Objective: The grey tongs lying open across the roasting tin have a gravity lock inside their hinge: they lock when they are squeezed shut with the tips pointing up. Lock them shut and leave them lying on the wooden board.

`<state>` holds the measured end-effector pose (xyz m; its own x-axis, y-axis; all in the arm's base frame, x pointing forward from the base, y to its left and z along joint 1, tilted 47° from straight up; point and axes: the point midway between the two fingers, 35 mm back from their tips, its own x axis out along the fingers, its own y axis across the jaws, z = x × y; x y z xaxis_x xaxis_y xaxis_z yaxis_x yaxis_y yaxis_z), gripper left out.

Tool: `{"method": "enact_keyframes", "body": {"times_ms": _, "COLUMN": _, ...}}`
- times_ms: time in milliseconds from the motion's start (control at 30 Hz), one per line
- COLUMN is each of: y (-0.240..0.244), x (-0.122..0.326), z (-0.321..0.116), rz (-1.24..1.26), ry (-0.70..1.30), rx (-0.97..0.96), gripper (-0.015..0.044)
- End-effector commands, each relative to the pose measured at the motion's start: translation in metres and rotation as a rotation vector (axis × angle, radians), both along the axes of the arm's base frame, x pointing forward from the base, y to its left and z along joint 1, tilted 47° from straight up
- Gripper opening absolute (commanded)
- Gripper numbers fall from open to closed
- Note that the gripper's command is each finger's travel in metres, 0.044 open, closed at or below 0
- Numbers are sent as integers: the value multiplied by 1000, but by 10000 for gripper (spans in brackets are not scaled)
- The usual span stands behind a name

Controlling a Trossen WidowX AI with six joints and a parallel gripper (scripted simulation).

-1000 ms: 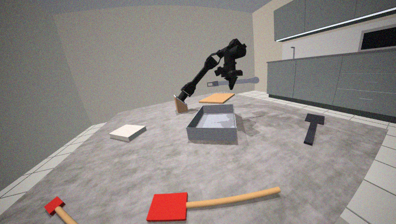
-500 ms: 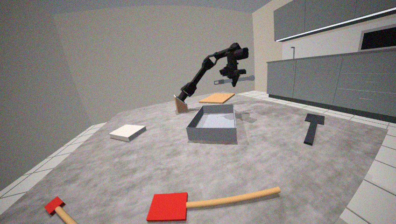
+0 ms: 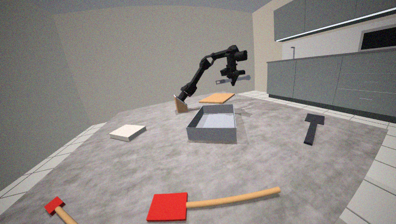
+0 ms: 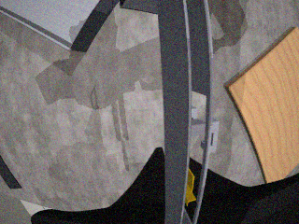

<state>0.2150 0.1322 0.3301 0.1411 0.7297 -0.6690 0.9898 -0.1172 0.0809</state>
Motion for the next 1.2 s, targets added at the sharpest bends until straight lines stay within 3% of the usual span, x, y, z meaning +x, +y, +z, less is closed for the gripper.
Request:
{"method": "enact_keyframes", "body": {"times_ms": 0, "y": 7, "x": -7, "z": -1, "rz": 23, "ry": 3, "rx": -24, "gripper": -150}}
{"method": "enact_keyframes", "body": {"times_ms": 1167, "y": 69, "x": -87, "z": -14, "rz": 270, "ry": -54, "rx": -299, "gripper": -150}}
